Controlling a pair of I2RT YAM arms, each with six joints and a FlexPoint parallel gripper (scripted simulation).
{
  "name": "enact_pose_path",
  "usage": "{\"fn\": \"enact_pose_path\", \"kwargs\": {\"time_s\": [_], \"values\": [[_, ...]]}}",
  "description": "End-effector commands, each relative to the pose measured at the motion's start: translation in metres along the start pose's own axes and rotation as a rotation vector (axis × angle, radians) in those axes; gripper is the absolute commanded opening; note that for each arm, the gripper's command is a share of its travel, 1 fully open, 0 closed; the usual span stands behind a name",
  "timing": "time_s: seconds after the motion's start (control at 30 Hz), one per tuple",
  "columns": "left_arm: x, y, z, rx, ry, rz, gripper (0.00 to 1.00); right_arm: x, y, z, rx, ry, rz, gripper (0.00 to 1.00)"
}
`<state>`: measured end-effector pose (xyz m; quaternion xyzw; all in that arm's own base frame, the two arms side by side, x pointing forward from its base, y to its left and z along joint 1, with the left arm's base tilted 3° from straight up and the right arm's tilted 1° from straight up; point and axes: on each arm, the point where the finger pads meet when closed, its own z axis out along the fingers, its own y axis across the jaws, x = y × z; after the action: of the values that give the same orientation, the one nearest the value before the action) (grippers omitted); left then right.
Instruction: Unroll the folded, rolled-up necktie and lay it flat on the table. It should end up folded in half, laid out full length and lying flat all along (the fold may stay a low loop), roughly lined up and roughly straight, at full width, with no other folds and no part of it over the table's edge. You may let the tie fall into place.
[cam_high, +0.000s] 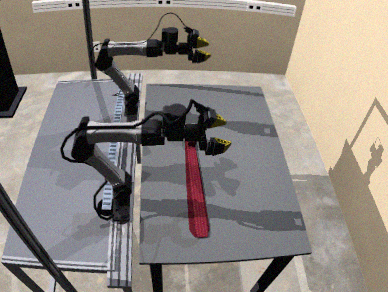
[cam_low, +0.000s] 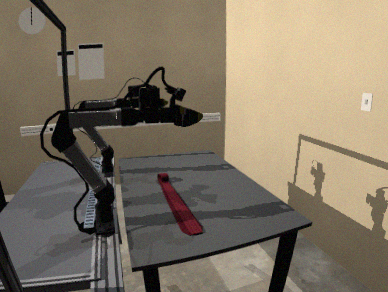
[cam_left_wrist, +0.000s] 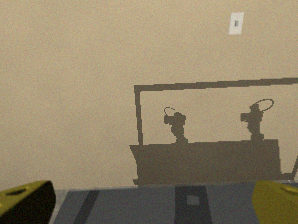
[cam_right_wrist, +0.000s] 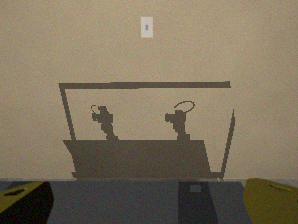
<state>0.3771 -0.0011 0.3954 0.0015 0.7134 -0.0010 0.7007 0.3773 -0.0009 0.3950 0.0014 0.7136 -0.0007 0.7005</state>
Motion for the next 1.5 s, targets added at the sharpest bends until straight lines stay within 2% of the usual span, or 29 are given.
{"fn": "enact_pose_path", "kwargs": {"time_s": [0.0,0.53,0.57,0.73,1.03,1.1,1.47], "values": [[-0.007,0.001,-0.002,-0.003,-0.018,-0.001,1.0,-0.007,0.001,-0.002,-0.003,-0.019,-0.001,1.0],[-0.007,0.001,-0.002,-0.003,-0.018,-0.001,1.0,-0.007,0.001,-0.002,-0.003,-0.019,-0.001,1.0],[0.0,0.0,0.0,0.001,0.001,0.001,1.0,0.0,0.0,0.0,0.0,0.0,0.0,1.0],[0.009,-0.006,-0.002,0.032,0.039,0.038,0.97,0.0,0.0,0.0,0.0,0.0,0.0,1.0],[0.052,-0.033,-0.01,0.177,0.22,0.212,0.94,0.0,0.0,0.0,0.0,0.0,0.0,1.0],[0.052,-0.033,-0.01,0.177,0.22,0.212,0.94,0.0,0.0,0.0,0.0,0.0,0.0,1.0],[0.133,-0.085,-0.026,0.453,0.561,0.542,0.89,0.0,0.0,0.0,0.0,0.0,0.0,1.0]]}}
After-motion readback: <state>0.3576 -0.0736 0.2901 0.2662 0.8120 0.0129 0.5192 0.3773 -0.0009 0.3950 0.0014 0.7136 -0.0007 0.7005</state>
